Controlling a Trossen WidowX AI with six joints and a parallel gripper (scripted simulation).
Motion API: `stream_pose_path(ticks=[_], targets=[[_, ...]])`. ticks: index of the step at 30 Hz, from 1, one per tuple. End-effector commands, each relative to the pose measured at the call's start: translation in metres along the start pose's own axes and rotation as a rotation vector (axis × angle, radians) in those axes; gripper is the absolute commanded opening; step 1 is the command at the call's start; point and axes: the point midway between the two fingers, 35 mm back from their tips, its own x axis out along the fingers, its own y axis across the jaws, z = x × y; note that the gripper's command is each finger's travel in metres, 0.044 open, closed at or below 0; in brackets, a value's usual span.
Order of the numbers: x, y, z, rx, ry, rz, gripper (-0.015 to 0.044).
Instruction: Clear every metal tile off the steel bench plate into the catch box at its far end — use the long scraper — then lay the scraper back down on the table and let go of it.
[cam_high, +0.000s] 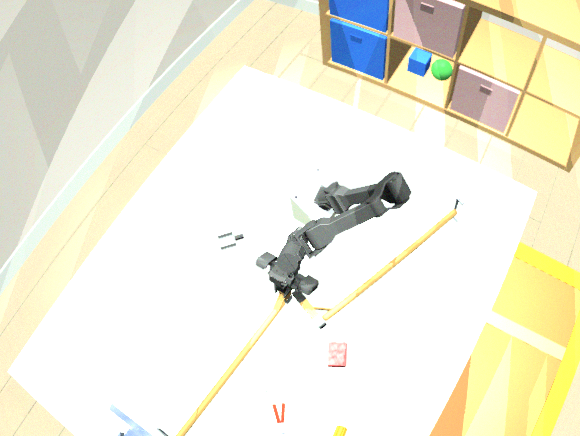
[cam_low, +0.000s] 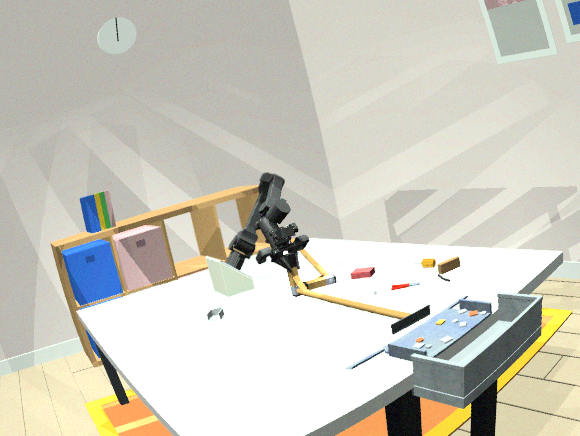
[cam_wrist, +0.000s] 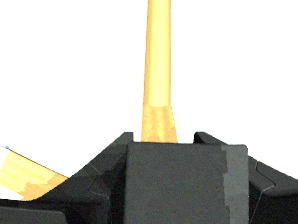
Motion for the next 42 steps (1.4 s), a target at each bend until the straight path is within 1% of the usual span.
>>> stream_pose_path(ticks=[1,19,42], targets=[[-0.002,-0.004,0.001,-0.017,-0.007,0.009,0.0],[-0.004,-0.024,-0.001,-0.023,-0.006,0.012,0.0],[-0.03,-0.022,-0.033,-0.022,-0.004,0.011,0.0]])
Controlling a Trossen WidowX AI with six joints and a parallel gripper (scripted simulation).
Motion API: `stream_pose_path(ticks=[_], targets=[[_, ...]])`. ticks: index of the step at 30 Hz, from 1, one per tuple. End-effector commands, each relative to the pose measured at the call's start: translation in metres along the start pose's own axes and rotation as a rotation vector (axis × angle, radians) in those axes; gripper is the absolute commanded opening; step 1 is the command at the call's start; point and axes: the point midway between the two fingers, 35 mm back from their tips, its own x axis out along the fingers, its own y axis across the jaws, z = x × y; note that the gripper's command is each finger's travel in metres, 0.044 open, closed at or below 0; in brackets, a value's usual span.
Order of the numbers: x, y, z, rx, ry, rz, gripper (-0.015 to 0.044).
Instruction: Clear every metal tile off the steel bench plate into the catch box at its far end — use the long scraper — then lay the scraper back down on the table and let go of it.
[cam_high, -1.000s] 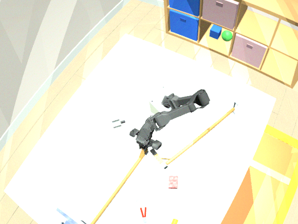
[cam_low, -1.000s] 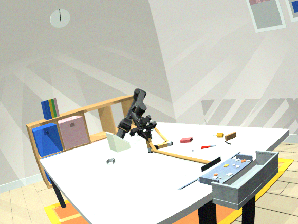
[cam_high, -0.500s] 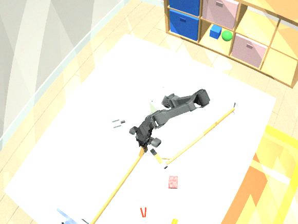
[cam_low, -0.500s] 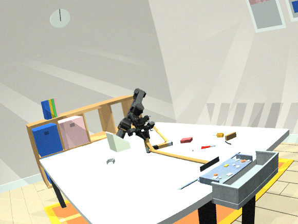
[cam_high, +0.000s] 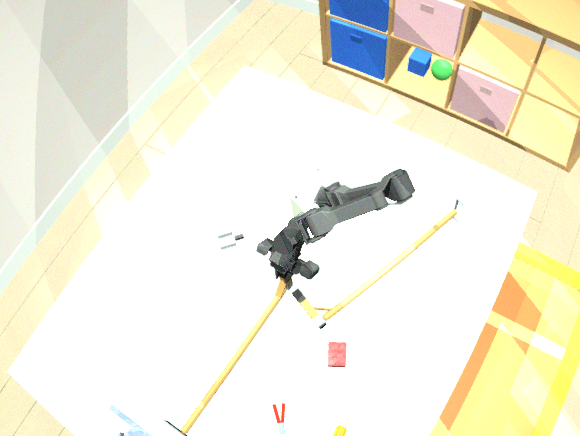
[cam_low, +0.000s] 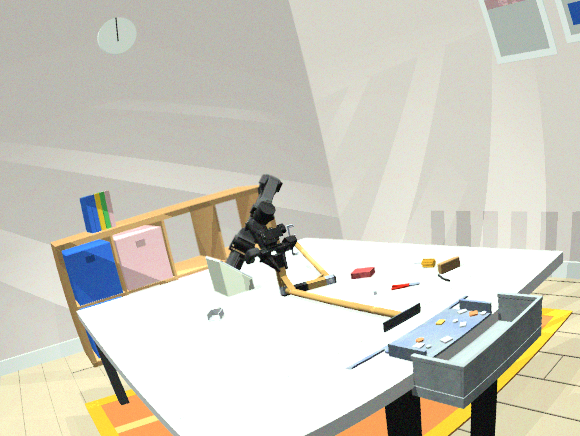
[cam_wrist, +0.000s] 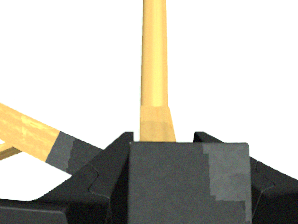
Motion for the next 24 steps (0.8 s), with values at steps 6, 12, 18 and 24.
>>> stream_pose_path(ticks=[6,12,18,24], targets=[[-0.01,0.001,-0.013,-0.005,-0.006,0.004,0.0],[-0.014,0.001,-0.019,-0.005,-0.005,0.004,0.0],[-0.014,-0.005,-0.019,-0.007,-0.002,0.002,0.0],[-0.014,-0.013,-0.018,-0.01,0.001,-0.001,0.0]])
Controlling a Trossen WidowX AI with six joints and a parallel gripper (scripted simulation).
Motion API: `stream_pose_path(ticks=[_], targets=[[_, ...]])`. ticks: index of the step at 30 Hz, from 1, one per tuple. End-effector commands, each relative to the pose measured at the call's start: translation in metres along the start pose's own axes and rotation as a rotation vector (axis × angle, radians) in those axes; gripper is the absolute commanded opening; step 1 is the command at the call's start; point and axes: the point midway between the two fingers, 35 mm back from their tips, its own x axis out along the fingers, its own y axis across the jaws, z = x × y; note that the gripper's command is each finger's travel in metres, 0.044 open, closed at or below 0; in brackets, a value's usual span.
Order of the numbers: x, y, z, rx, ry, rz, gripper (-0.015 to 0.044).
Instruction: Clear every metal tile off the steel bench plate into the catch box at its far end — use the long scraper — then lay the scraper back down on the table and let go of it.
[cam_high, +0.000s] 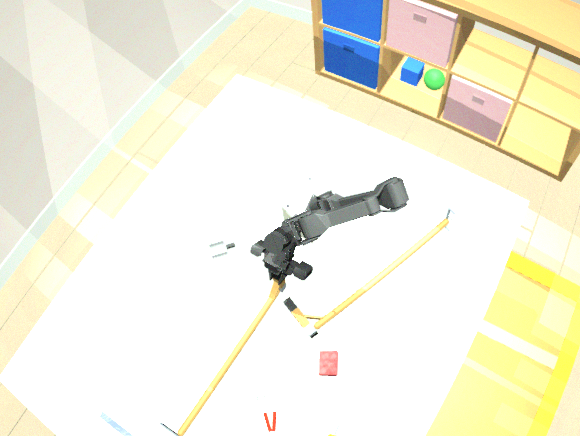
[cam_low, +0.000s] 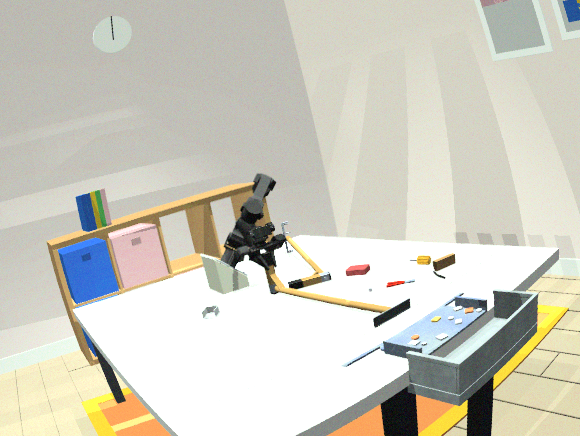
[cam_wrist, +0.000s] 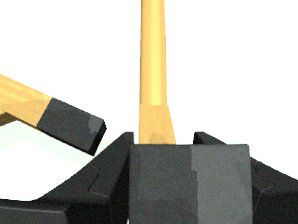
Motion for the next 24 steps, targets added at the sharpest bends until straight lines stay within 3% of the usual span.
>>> stream_pose_path(ticks=[1,24], targets=[[-0.001,-0.006,0.004,-0.003,-0.006,-0.005,0.0],[-0.003,-0.037,0.003,-0.009,0.0,-0.007,0.0]])
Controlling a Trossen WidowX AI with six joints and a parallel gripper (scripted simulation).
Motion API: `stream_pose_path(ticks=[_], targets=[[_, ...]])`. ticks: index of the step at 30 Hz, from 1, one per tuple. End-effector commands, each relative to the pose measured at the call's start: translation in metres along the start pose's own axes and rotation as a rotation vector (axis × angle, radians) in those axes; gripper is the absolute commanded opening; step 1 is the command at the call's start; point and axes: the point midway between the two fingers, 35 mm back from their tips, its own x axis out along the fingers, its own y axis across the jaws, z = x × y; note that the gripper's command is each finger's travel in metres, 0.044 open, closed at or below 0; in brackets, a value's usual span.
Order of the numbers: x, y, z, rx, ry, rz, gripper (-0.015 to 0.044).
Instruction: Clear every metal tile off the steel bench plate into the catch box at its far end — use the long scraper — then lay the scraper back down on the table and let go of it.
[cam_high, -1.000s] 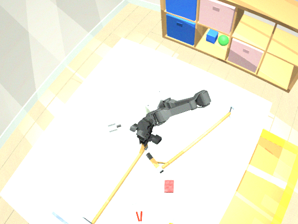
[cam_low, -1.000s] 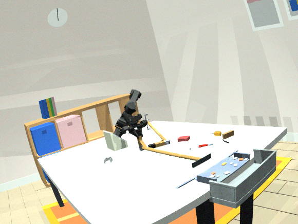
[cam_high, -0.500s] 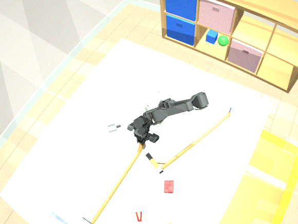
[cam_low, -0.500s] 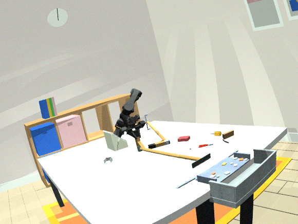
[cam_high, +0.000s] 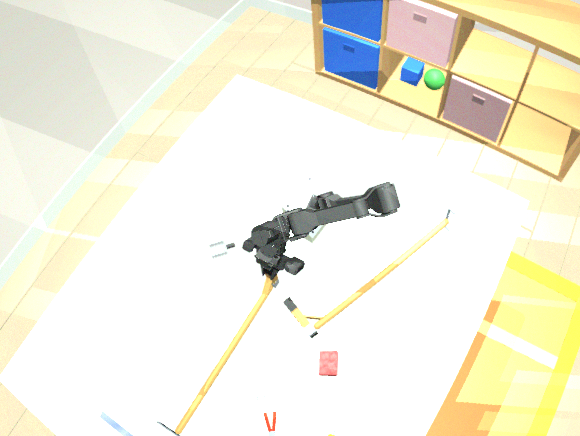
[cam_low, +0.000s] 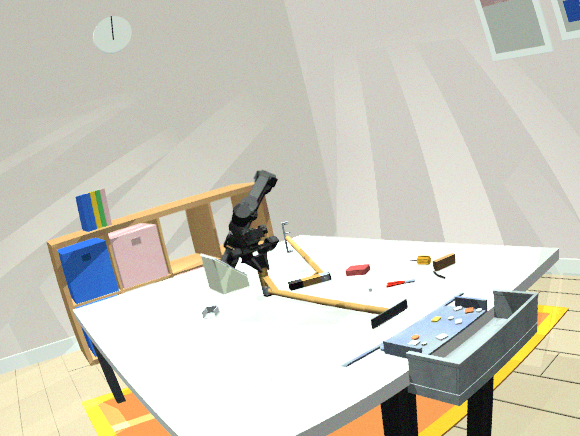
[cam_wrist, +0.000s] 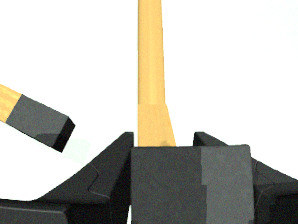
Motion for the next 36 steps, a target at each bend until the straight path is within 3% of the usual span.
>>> stream_pose_path(ticks=[1,36], targets=[[-0.002,-0.009,0.004,-0.003,-0.008,-0.019,0.0],[-0.005,-0.049,0.0,-0.007,-0.018,-0.01,0.0]])
